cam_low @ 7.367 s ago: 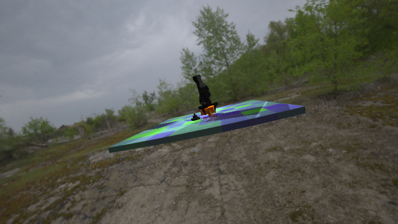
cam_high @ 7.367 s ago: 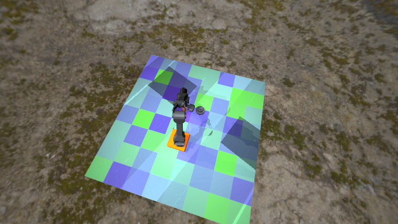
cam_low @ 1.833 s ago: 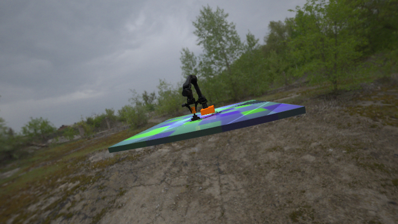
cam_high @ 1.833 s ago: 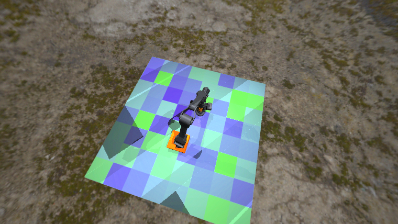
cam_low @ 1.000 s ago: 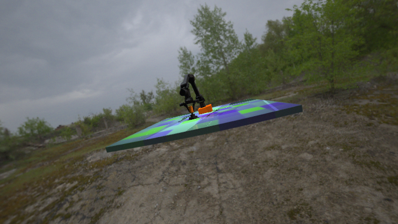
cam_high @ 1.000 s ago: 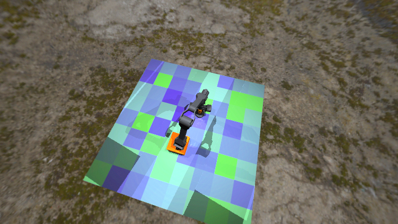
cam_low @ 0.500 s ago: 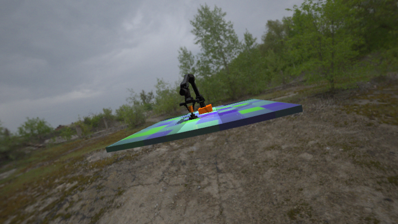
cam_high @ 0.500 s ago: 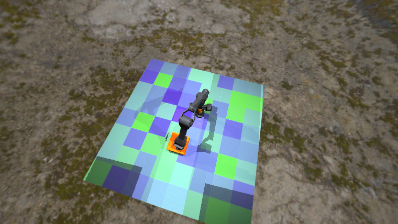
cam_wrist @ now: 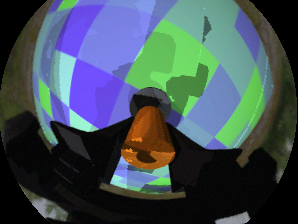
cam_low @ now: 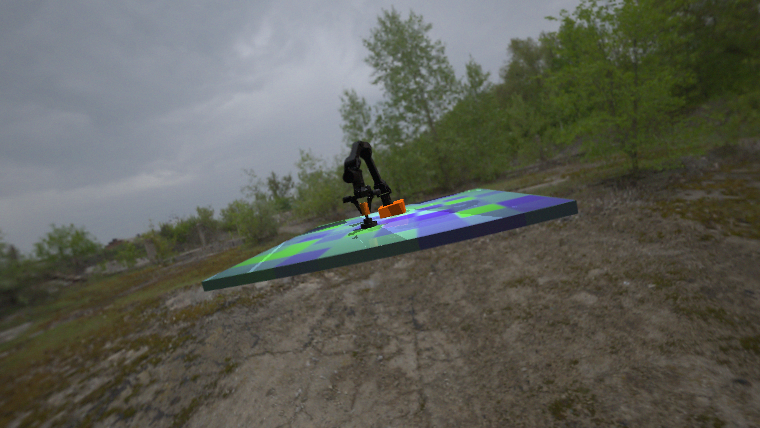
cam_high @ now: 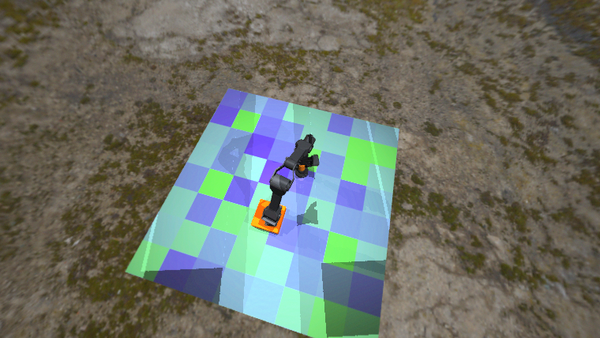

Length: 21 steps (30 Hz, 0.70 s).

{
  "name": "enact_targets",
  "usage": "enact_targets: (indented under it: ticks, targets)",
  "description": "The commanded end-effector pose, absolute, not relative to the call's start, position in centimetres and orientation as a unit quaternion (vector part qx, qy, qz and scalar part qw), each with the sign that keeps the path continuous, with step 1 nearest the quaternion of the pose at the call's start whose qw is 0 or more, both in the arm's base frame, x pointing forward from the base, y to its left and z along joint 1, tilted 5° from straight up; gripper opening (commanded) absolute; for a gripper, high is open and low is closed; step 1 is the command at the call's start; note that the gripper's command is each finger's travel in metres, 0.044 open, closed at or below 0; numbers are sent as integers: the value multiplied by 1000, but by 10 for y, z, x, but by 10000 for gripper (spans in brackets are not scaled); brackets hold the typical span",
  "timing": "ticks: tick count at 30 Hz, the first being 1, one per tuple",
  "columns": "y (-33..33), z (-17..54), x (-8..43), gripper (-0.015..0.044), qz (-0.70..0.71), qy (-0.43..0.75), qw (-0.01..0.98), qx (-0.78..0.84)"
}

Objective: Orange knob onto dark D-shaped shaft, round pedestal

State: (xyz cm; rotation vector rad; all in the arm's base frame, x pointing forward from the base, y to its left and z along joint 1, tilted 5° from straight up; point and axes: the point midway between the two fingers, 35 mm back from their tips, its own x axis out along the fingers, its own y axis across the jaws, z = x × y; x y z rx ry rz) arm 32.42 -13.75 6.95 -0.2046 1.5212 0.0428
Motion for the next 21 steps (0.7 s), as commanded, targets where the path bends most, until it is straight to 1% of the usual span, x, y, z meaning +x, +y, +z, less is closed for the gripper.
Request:
enact_targets:
  ticks: [1, 21]
  targets:
    - [-137, 68, 324, 0, 23, 688, 720, -93]
    - [-137, 73, 326, 0, 32, 687, 719, -102]
